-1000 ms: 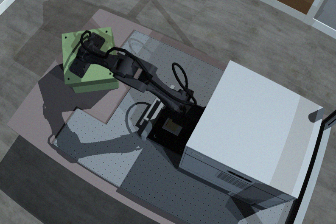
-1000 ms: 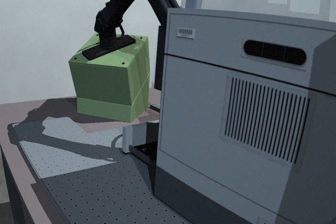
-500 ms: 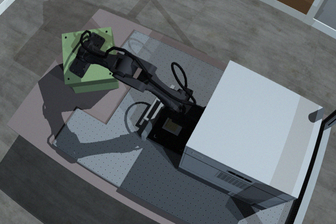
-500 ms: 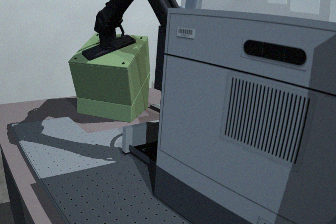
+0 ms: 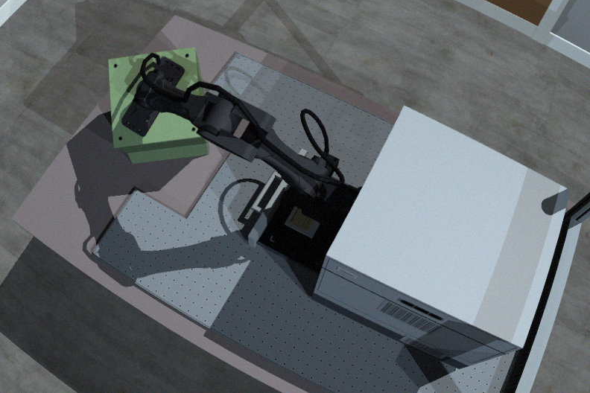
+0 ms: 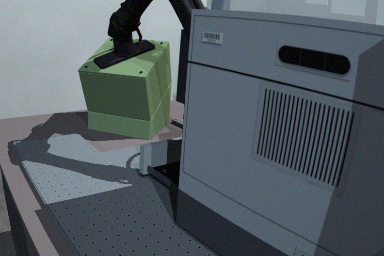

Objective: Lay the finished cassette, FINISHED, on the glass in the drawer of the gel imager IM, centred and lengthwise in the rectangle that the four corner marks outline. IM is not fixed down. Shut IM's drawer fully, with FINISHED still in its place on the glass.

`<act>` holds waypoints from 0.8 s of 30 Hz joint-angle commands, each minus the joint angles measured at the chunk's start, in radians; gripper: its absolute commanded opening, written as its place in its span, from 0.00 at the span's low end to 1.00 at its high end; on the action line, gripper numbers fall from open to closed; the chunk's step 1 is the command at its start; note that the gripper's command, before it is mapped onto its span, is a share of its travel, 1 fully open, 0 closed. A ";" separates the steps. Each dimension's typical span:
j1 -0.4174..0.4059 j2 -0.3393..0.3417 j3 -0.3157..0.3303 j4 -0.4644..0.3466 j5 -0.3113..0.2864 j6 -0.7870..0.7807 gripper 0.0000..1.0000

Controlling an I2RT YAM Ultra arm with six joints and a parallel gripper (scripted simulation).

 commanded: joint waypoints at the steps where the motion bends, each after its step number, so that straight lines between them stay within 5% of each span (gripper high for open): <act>1: 0.002 -0.013 -0.002 0.006 -0.007 -0.004 0.91; 24: 0.011 -0.032 -0.027 0.017 -0.016 -0.005 0.91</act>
